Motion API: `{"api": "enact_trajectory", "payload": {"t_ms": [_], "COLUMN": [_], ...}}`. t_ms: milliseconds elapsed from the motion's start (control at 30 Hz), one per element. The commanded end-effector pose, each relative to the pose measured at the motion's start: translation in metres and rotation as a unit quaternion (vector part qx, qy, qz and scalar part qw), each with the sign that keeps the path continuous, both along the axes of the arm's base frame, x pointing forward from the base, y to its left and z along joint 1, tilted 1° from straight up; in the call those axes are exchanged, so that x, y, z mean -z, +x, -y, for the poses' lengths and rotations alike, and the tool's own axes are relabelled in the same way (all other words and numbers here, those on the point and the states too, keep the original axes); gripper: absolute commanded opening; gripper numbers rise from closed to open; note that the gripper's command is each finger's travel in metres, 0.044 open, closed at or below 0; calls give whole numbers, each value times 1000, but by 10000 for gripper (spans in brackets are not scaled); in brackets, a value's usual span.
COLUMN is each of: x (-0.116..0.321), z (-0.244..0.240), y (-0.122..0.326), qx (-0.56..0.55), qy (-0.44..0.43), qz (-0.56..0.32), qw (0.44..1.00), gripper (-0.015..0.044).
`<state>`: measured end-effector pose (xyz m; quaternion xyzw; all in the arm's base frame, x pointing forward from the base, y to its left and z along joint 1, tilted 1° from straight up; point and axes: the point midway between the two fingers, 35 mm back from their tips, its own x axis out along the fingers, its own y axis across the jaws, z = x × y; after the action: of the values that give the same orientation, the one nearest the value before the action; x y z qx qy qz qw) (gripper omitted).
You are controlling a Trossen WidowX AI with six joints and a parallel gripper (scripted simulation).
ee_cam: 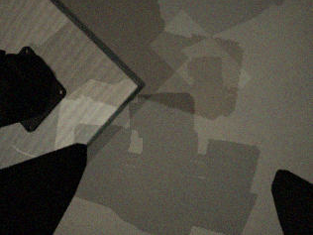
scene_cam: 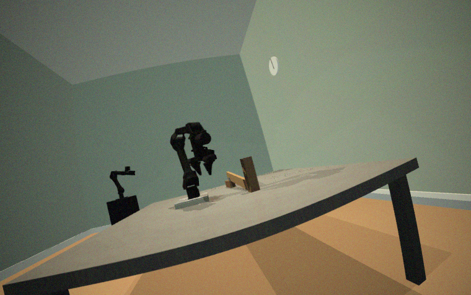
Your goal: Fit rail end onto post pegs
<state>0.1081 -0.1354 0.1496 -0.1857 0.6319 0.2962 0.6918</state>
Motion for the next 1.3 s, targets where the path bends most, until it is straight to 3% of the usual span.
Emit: {"api": "enact_trajectory", "payload": {"t_ms": [0, 300, 500, 833, 1267], "x": [0, 0, -3, 36, 48], "z": [0, -26, -64, -146, -165], "y": [2, 85, 134, 195, 200], "qx": [-4, -212, -294, -463, -497], "qy": [-1, -54, -74, -83, -85], "qz": [1, 42, 85, 46, 43], "qw": [1000, 975, 949, 881, 863], "gripper": [426, 440, 440, 440, 440]}}
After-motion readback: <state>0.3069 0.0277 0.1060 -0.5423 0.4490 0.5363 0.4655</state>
